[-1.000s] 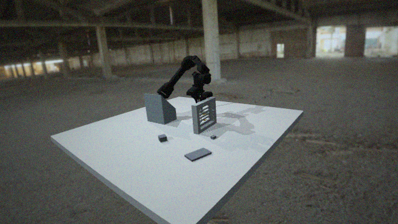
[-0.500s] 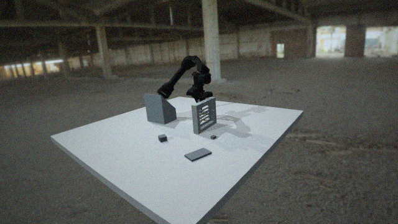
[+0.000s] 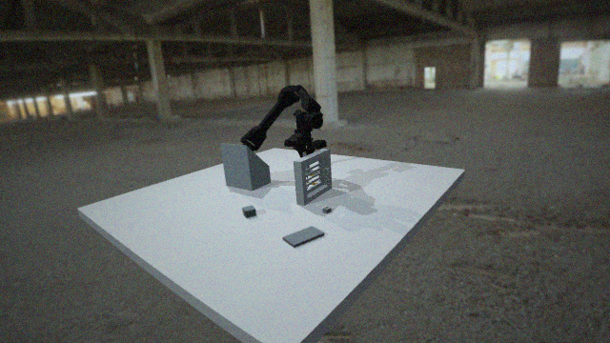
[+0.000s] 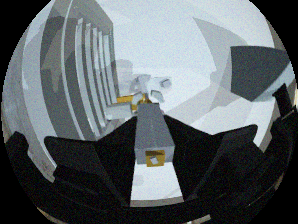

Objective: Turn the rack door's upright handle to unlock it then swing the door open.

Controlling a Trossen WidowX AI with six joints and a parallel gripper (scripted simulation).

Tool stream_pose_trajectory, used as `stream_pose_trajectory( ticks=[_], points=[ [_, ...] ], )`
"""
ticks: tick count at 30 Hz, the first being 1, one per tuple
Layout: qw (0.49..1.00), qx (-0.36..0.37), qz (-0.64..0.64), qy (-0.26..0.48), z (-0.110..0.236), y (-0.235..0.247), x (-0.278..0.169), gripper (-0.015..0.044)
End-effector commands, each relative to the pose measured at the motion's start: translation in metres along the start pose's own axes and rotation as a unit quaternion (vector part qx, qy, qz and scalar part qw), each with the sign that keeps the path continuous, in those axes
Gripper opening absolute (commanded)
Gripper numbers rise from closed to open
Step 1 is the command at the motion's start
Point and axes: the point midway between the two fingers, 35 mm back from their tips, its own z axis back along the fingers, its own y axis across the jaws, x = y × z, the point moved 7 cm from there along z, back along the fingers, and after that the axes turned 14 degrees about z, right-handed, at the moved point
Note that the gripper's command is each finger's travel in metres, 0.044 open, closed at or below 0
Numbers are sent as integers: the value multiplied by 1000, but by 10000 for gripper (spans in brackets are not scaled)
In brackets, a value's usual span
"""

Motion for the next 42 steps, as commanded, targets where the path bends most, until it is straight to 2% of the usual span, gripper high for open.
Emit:
stream_pose_trajectory(
  ticks=[1,20,42],
  points=[
    [1000,0,31,1,0,-5,1,9],
    [979,-1,203,1,0,-27,10,9],
    [930,-1,368,0,0,-63,31,9]
  ],
)
